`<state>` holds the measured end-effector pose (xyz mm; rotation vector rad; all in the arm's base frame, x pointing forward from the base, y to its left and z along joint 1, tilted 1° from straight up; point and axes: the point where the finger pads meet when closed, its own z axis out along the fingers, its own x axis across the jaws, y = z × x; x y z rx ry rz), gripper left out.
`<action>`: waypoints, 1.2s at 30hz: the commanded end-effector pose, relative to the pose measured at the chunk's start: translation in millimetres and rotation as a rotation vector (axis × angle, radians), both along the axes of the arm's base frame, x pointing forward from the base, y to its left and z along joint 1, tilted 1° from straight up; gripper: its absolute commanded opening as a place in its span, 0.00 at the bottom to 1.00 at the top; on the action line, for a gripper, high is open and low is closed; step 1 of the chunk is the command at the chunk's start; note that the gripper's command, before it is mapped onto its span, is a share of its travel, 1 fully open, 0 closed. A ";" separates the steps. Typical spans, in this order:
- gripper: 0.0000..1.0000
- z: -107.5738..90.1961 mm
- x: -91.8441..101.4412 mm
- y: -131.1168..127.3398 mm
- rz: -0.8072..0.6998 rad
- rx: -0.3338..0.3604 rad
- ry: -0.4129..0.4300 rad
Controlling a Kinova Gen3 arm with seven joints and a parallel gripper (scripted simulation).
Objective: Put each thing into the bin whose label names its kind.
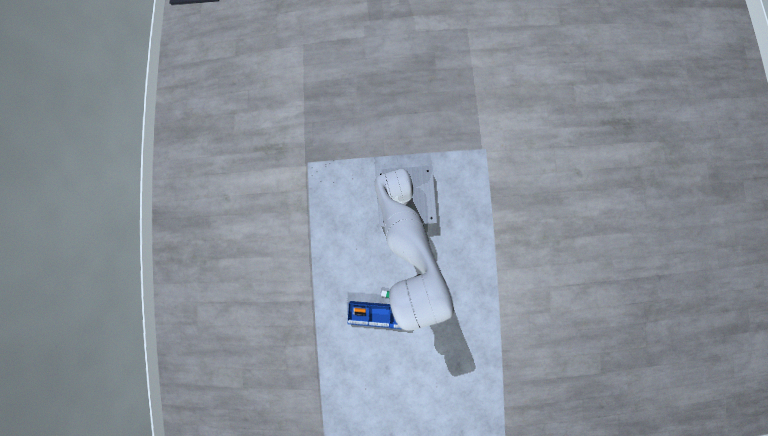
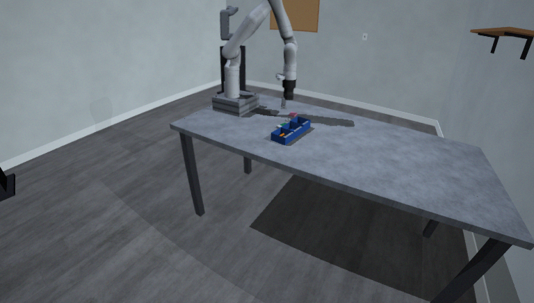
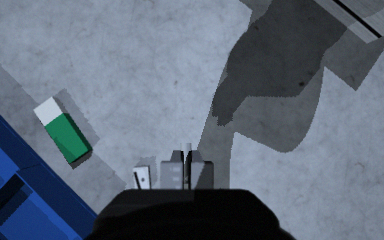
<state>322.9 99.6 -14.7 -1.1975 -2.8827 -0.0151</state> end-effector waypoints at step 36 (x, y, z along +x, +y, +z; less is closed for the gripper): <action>0.00 7.8 95.7 -92.3 0.116 0.001 -0.001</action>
